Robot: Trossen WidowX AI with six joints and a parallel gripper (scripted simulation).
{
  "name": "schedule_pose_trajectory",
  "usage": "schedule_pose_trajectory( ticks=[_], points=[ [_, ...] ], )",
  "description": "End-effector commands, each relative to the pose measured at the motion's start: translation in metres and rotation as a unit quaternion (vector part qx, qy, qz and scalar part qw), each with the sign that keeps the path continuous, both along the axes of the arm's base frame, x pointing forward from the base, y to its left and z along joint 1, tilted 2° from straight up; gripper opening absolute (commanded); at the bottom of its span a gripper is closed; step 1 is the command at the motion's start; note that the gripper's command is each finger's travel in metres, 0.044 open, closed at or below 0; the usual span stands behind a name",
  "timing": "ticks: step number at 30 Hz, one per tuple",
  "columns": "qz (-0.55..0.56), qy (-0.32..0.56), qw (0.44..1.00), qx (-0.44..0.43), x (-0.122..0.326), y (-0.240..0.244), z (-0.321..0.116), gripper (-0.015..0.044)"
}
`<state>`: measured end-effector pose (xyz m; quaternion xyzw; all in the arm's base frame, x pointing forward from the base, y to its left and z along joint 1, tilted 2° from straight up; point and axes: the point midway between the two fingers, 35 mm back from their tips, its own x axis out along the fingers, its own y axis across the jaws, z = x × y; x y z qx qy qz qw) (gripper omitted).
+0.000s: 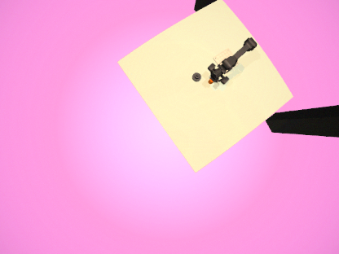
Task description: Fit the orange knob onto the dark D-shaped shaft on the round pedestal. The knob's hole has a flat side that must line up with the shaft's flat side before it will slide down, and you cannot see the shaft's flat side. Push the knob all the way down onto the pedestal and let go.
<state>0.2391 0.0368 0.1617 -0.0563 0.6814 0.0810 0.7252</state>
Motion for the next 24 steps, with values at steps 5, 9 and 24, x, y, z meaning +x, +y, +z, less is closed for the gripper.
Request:
schedule_pose_trajectory(
  ticks=[5,9,24],
  points=[
    [-0.022,0.001,1.0,-0.002,0.0,-0.001,0.0,0.044],
    [-0.022,0.001,1.0,-0.002,0.003,0.0,-0.027,0.044],
    [-0.022,0.001,1.0,-0.002,0.004,0.0,-0.049,0.044]
  ],
)
